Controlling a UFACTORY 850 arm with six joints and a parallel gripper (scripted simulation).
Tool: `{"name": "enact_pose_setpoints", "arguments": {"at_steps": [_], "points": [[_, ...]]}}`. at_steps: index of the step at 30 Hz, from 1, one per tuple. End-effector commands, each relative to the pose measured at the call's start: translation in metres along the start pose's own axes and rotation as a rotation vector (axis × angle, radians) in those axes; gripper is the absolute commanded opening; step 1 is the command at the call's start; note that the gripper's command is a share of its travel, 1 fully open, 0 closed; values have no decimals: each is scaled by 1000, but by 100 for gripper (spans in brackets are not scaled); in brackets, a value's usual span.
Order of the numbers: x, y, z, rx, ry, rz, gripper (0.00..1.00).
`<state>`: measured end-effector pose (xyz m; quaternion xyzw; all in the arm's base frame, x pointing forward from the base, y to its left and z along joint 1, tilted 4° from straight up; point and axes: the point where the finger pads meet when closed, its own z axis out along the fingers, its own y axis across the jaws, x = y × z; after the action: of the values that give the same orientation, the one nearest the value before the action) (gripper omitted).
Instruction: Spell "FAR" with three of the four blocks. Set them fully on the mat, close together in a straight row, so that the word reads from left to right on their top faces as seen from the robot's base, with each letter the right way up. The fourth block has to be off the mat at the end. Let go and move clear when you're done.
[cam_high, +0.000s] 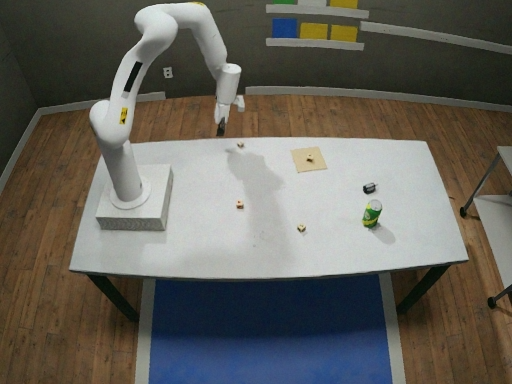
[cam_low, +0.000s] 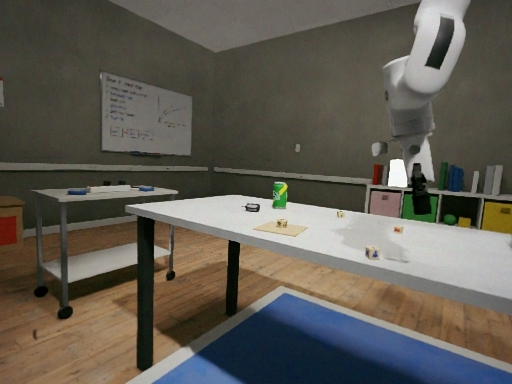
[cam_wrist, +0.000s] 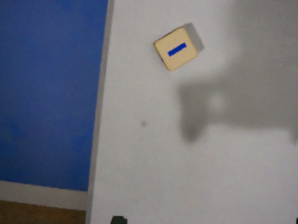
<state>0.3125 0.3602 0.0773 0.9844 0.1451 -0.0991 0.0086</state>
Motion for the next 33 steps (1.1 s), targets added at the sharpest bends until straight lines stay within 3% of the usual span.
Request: {"name": "enact_pose_setpoints", "arguments": {"at_steps": [1, 10, 33], "points": [[13, 13, 0, 41, 132, 29, 100], [21, 23, -3, 62, 214, 48, 100], [21, 23, -3, 62, 214, 48, 100]]}}
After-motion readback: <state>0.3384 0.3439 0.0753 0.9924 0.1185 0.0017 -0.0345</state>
